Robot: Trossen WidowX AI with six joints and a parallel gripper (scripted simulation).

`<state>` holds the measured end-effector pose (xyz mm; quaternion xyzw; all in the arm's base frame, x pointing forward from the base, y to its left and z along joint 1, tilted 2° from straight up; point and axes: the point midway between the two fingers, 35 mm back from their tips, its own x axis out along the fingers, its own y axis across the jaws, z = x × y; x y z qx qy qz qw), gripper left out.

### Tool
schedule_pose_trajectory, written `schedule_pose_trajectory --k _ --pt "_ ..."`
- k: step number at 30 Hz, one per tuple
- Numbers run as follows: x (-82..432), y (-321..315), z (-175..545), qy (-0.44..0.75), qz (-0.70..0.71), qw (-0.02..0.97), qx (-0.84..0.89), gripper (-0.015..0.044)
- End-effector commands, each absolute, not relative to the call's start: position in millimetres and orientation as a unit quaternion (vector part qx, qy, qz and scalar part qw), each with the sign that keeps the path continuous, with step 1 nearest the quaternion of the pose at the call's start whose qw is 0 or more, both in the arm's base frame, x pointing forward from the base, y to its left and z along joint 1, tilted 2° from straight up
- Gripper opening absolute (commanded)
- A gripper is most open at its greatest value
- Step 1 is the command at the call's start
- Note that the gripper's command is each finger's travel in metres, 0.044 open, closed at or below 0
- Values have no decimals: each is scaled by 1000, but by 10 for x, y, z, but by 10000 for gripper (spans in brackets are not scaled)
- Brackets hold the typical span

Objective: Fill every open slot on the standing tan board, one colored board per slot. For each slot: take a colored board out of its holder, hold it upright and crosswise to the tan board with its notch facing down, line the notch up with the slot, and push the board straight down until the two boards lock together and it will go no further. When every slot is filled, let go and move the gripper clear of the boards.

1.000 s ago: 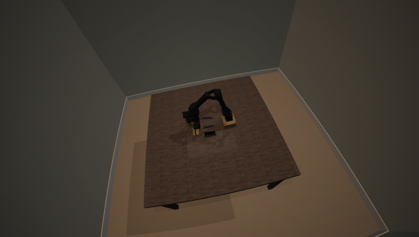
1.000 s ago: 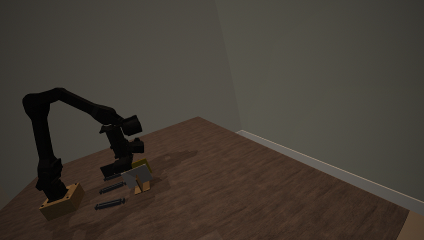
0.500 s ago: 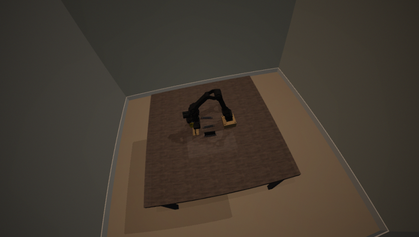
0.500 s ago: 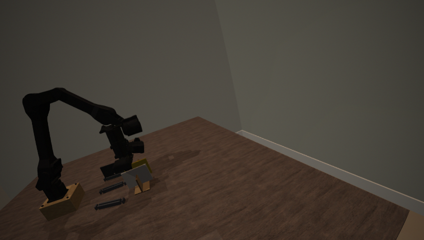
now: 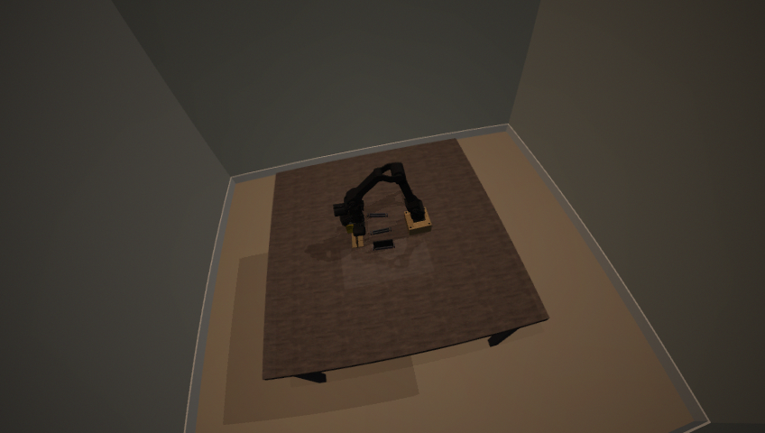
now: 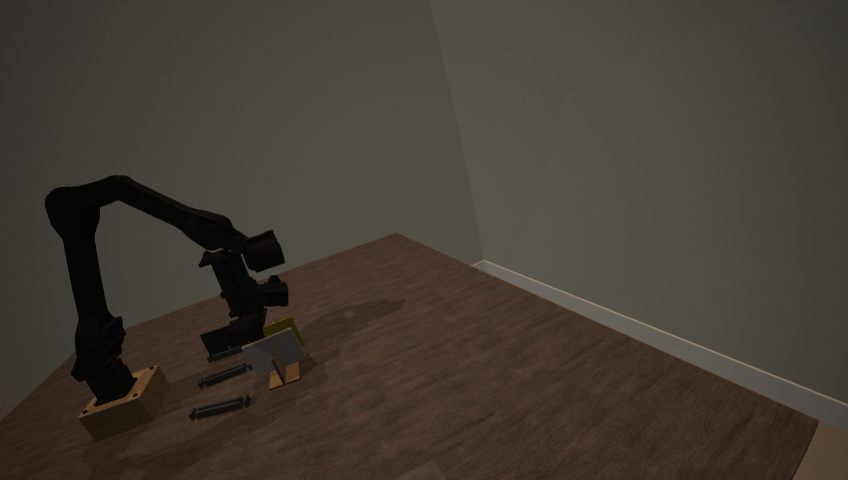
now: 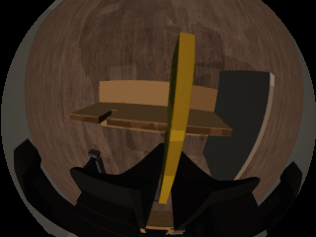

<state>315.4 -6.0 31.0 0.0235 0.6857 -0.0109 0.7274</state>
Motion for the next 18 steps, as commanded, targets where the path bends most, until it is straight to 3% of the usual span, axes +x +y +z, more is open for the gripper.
schedule_pose_trajectory --k 1,18 --pt "3150 -63 308 686 -11 727 24 0" --pt "3159 -61 321 686 -6 727 18 0"
